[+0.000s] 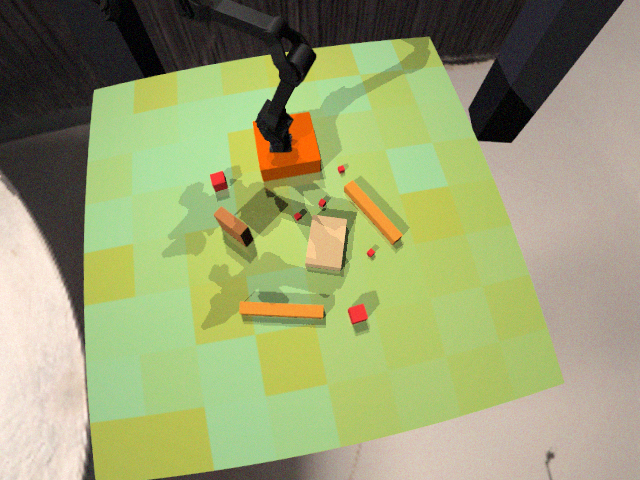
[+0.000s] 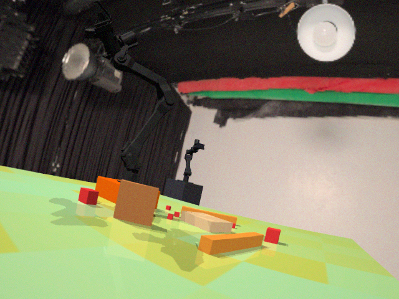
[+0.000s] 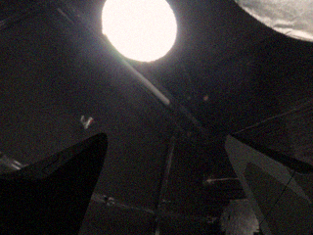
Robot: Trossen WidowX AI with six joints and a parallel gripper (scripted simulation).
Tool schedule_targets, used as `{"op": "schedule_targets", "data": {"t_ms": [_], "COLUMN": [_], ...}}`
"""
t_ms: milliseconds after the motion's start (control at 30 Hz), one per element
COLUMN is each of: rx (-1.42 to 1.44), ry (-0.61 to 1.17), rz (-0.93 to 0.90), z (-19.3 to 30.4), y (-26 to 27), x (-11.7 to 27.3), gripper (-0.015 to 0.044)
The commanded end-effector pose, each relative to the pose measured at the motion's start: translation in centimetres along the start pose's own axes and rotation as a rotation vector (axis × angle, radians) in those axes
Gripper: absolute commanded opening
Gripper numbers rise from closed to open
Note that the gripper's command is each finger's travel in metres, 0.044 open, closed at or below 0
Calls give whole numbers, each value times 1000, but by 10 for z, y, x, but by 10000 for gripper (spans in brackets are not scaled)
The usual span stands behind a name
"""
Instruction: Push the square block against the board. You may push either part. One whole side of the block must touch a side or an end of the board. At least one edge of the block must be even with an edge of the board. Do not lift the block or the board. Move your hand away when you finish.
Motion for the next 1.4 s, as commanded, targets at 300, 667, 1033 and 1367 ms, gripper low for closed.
{"op": "schedule_targets", "data": {"t_ms": [300, 667, 1033, 1367], "rx": [-18, 9, 81, 101], "ry": [14, -25, -73, -94], "rz": [50, 134, 251, 374], "z": [-1, -15, -30, -36], "y": [-19, -55, -103, -153], "x": [-9, -26, -40, -44], "gripper": [137, 0, 0, 0]}}
Point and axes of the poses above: the point midway between the two fingers, 35 mm back from their tips, its own x axis back along the fingers, its own y axis across the jaws, z = x × y, the point moved 3 cm from there along x, back along the fingers, and after that the axes turned 4 degrees about x, right-handed, at the moved point
